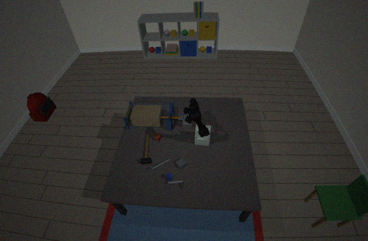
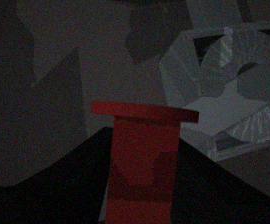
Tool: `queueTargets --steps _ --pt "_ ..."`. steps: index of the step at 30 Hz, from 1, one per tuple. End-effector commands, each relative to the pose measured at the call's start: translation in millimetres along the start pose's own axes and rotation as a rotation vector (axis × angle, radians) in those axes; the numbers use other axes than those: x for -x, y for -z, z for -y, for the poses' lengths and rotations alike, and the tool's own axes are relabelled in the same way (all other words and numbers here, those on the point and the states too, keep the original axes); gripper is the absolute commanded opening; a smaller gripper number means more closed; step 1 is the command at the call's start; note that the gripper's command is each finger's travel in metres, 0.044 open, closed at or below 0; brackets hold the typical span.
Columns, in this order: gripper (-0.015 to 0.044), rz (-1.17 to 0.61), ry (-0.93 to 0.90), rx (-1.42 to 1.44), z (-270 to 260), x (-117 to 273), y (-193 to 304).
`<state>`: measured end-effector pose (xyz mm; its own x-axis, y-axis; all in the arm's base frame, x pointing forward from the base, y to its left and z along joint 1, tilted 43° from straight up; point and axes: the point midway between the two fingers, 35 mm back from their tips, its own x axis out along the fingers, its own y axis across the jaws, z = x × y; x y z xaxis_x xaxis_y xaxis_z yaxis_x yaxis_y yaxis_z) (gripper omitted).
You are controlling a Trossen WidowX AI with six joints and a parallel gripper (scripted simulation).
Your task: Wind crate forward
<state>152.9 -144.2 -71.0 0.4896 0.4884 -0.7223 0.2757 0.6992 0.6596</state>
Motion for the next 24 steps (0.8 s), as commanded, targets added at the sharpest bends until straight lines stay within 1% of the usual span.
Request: queueTargets --steps 1,24 --pt "0.0000 -0.018 0.011 -0.006 6 1 8" --pt "0.0000 -0.019 0.014 -0.006 25 9 23"
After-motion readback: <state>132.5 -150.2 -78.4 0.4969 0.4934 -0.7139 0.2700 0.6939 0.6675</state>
